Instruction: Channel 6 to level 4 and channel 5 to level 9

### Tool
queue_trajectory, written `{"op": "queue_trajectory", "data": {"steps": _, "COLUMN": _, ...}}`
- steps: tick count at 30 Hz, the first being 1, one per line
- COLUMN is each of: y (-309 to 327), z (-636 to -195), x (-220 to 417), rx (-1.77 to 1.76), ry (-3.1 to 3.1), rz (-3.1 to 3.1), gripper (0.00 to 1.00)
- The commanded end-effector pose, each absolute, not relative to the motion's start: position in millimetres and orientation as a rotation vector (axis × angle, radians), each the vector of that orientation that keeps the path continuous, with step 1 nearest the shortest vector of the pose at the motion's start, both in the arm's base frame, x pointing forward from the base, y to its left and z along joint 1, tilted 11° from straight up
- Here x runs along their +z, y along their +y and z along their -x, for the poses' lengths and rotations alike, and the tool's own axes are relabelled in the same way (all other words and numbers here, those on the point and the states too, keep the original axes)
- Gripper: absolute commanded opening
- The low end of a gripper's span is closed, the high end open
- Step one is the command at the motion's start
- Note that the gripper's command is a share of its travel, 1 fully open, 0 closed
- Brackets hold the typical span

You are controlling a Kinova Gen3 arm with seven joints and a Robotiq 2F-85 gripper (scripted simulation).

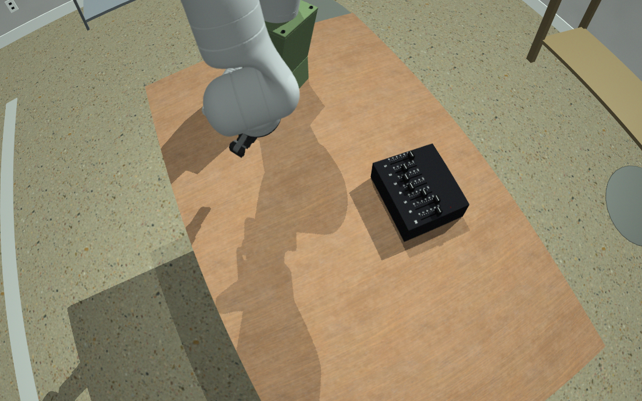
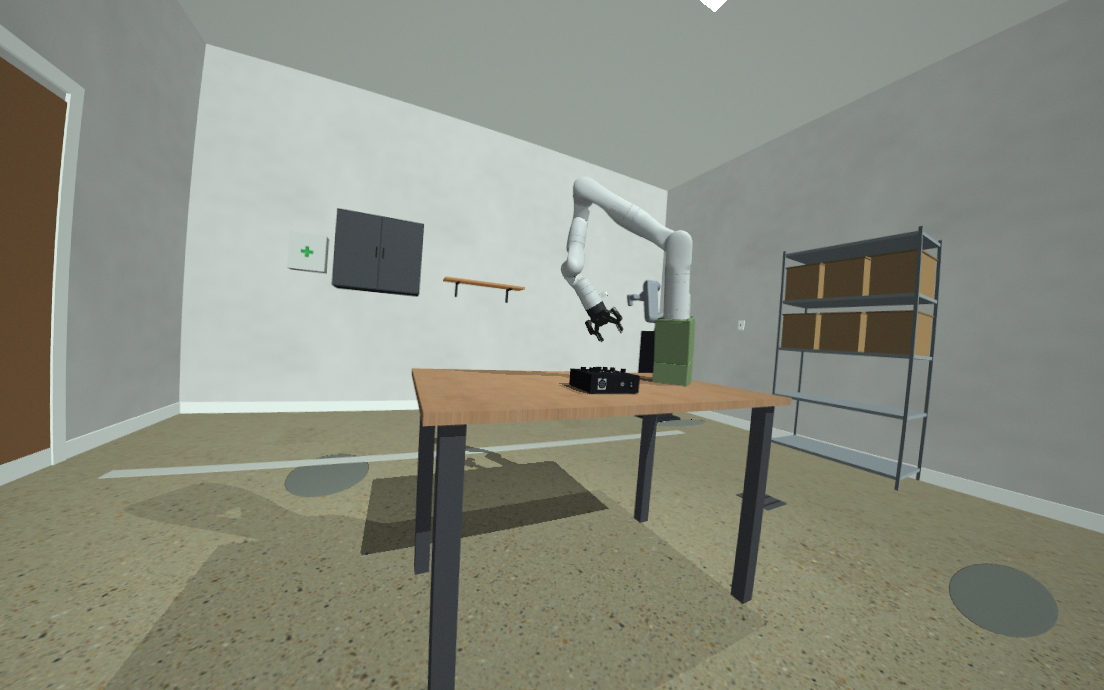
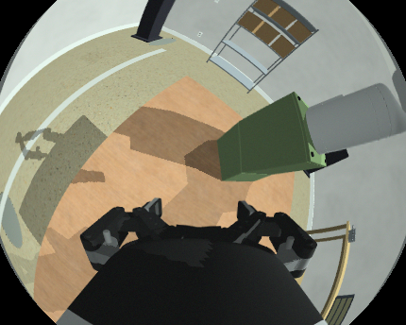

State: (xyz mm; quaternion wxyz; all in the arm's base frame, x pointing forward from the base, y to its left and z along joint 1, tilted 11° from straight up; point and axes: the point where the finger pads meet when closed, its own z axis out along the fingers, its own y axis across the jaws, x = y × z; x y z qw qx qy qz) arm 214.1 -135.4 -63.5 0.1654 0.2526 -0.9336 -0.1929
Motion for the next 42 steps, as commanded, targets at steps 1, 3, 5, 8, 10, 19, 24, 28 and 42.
{"op": "queue_trajectory", "data": {"steps": 1, "y": -136, "z": -215, "x": -63, "rx": -0.547, "ry": -2.660, "rz": -0.722, "gripper": 1.00}}
{"op": "queue_trajectory", "data": {"steps": 3, "y": -133, "z": -229, "x": -62, "rx": -0.496, "ry": -2.667, "rz": -0.803, "gripper": 1.00}}
{"op": "queue_trajectory", "data": {"steps": 5, "y": -133, "z": -229, "x": -62, "rx": -0.496, "ry": -2.667, "rz": -0.803, "gripper": 1.00}}
{"op": "queue_trajectory", "data": {"steps": 8, "y": -133, "z": -229, "x": -62, "rx": -0.496, "ry": -2.667, "rz": -0.803, "gripper": 1.00}}
{"op": "queue_trajectory", "data": {"steps": 10, "y": -133, "z": -229, "x": -62, "rx": -0.496, "ry": -2.667, "rz": -0.803, "gripper": 1.00}}
{"op": "queue_trajectory", "data": {"steps": 19, "y": -128, "z": -243, "x": -60, "rx": -0.447, "ry": -2.672, "rz": -0.885, "gripper": 1.00}}
{"op": "queue_trajectory", "data": {"steps": 24, "y": -123, "z": -258, "x": -59, "rx": -0.400, "ry": -2.675, "rz": -0.967, "gripper": 1.00}}
{"op": "queue_trajectory", "data": {"steps": 28, "y": -123, "z": -258, "x": -59, "rx": -0.400, "ry": -2.675, "rz": -0.967, "gripper": 1.00}}
{"op": "queue_trajectory", "data": {"steps": 42, "y": -109, "z": -286, "x": -54, "rx": -0.311, "ry": -2.675, "rz": -1.132, "gripper": 1.00}}
